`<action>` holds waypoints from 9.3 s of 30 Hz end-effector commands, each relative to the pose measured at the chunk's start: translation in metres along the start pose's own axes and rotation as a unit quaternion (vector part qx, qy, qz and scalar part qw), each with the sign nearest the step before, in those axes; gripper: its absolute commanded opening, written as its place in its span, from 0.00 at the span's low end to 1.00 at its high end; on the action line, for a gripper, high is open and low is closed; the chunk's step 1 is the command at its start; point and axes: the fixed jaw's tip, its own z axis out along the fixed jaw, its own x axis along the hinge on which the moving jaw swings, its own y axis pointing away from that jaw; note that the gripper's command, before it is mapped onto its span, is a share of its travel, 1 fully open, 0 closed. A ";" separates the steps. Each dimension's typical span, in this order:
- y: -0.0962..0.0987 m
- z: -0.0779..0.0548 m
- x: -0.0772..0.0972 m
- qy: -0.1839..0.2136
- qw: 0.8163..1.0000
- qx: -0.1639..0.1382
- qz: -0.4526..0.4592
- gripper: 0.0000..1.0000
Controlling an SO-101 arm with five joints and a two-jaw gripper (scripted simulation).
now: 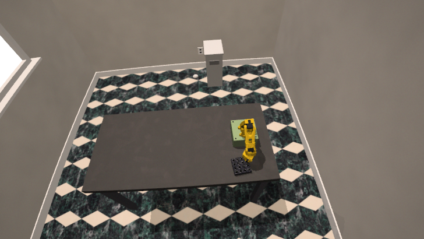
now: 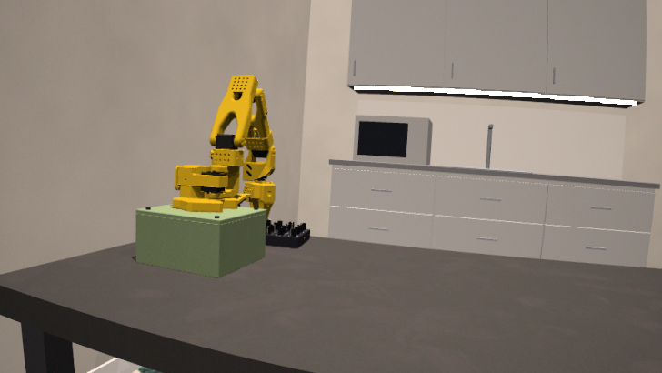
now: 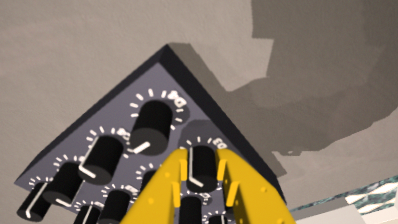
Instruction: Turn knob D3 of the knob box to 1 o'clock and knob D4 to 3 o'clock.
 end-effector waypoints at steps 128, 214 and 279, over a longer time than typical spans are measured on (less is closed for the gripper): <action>-0.001 0.001 0.005 -0.003 0.890 -0.001 -0.456 0.08; 0.008 -0.039 -0.008 -0.003 0.892 -0.001 -0.453 0.08; 0.017 -0.039 -0.016 -0.002 0.998 -0.003 0.068 0.10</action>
